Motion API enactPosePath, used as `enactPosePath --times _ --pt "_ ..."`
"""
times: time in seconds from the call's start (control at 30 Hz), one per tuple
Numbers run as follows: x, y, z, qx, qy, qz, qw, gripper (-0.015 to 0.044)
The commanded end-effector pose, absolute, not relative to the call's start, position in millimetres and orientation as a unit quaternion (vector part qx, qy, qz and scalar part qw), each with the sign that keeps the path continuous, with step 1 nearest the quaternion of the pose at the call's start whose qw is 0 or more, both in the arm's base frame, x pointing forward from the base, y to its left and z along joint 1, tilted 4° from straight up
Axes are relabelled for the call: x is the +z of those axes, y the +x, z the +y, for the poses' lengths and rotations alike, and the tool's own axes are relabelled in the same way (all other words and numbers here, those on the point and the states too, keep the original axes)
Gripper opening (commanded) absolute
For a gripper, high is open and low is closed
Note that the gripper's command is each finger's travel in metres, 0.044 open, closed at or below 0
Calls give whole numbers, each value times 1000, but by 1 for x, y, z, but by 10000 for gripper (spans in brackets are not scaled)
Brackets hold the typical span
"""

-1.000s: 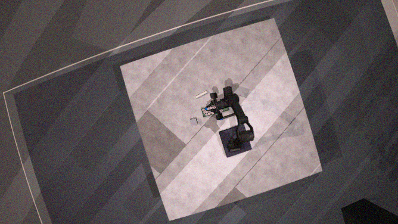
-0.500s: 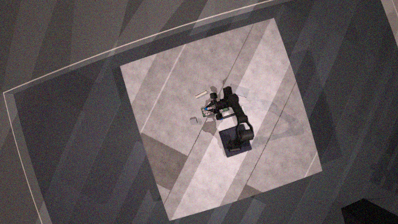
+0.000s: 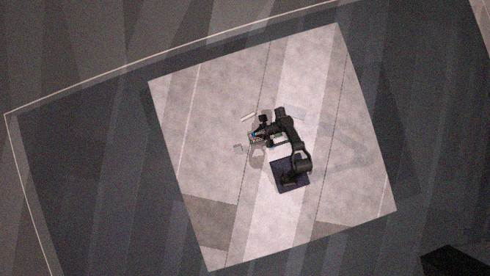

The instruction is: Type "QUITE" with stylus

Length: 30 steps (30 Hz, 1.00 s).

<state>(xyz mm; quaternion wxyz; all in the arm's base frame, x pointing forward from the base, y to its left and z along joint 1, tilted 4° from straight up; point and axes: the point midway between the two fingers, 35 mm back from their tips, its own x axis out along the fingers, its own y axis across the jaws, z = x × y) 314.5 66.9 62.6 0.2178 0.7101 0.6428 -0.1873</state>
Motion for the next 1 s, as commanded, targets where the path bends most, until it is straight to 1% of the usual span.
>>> enactPosePath --times 0.0,0.27,0.5,0.73,0.87,0.93,0.97 --pt "62 313 67 -186 710 644 217 81" --pt "66 313 67 -185 710 644 217 81" --pt "98 311 69 -185 710 644 217 81" --pt "96 311 69 -185 709 644 221 84" --pt "96 311 69 -185 709 644 221 58" --pt "97 309 67 -185 709 644 220 5" --pt "97 308 65 -185 709 644 220 0"
